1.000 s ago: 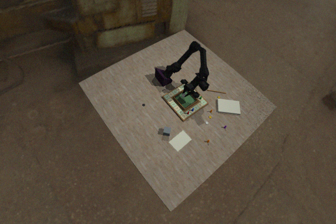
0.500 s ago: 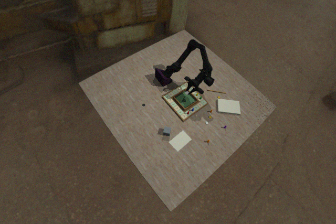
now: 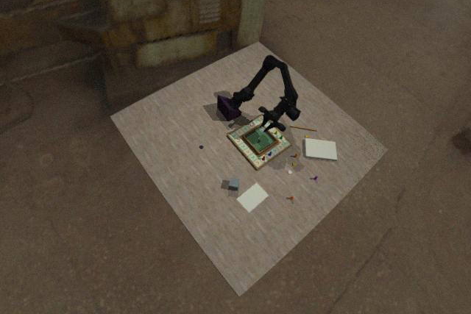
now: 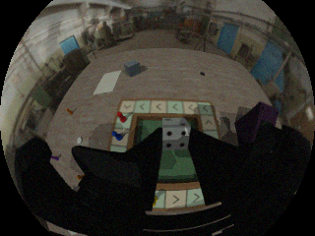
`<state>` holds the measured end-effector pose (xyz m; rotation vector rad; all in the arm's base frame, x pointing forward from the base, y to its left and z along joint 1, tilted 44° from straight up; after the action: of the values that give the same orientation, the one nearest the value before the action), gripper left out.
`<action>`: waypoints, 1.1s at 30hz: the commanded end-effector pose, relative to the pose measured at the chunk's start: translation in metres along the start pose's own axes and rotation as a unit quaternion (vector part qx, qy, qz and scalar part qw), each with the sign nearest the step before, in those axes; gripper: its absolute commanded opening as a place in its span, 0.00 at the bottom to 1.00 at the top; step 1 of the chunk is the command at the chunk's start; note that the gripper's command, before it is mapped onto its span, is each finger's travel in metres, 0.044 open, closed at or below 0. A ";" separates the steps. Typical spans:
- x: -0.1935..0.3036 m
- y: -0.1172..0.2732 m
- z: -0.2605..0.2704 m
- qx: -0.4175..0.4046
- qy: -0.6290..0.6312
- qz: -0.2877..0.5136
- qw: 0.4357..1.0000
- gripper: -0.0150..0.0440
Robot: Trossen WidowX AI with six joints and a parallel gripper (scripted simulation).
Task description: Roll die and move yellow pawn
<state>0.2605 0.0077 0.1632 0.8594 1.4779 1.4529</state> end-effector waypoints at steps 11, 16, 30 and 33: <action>0.000 0.000 0.000 0.000 0.000 0.000 1.000 0.34; 0.000 0.000 0.000 0.000 0.000 0.000 1.000 0.57; -0.037 0.000 -0.009 0.006 0.021 0.132 0.991 1.00; -0.050 -0.026 -0.013 -0.036 0.022 0.288 0.957 1.00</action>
<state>0.2672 -0.0308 0.1625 1.1191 1.4043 1.7575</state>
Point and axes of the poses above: the point midway between the two fingers, 35 mm back from their tips, its own y axis back along the fingers, its own z axis across the jaws, x = y × z, the point moved 7 cm from there along y, back along the fingers, and after that the axes turned 15 degrees about y, right-handed, at the moved point
